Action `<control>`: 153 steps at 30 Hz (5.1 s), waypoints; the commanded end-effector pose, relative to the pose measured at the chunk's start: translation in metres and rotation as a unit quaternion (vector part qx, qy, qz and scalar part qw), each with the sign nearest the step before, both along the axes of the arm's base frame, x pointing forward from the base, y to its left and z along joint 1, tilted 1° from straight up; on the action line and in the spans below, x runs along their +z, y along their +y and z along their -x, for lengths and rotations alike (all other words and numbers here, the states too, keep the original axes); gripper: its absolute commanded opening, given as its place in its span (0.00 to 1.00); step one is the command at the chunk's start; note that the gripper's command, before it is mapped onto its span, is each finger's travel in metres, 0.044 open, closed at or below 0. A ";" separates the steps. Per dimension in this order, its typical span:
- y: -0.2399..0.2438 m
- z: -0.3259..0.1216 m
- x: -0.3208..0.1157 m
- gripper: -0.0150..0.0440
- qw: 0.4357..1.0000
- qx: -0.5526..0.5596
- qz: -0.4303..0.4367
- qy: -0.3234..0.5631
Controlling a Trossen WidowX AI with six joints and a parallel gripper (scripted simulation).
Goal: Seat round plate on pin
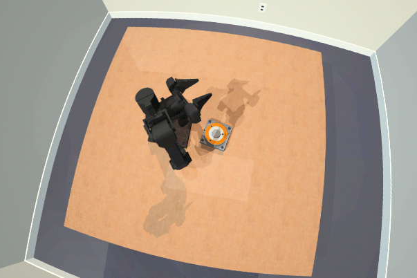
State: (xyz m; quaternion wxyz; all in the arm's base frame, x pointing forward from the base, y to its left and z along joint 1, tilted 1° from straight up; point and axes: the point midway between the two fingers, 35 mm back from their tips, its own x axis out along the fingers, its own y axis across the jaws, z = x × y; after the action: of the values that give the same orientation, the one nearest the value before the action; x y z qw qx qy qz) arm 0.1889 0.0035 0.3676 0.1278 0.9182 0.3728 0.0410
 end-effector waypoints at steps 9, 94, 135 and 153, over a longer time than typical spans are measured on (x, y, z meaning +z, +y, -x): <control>0.029 0.048 0.015 0.53 0.953 -0.045 0.256 -0.153; -0.017 -0.133 -0.305 0.25 0.348 0.614 0.681 -0.193; 0.003 -0.128 -0.305 0.25 0.349 0.614 0.681 -0.194; 0.015 -0.121 -0.305 0.25 0.349 0.614 0.680 -0.194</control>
State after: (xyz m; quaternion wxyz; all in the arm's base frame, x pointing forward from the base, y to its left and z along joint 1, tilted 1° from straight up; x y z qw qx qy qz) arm 0.3142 0.0111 0.0650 0.7208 -0.0061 0.6930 0.0109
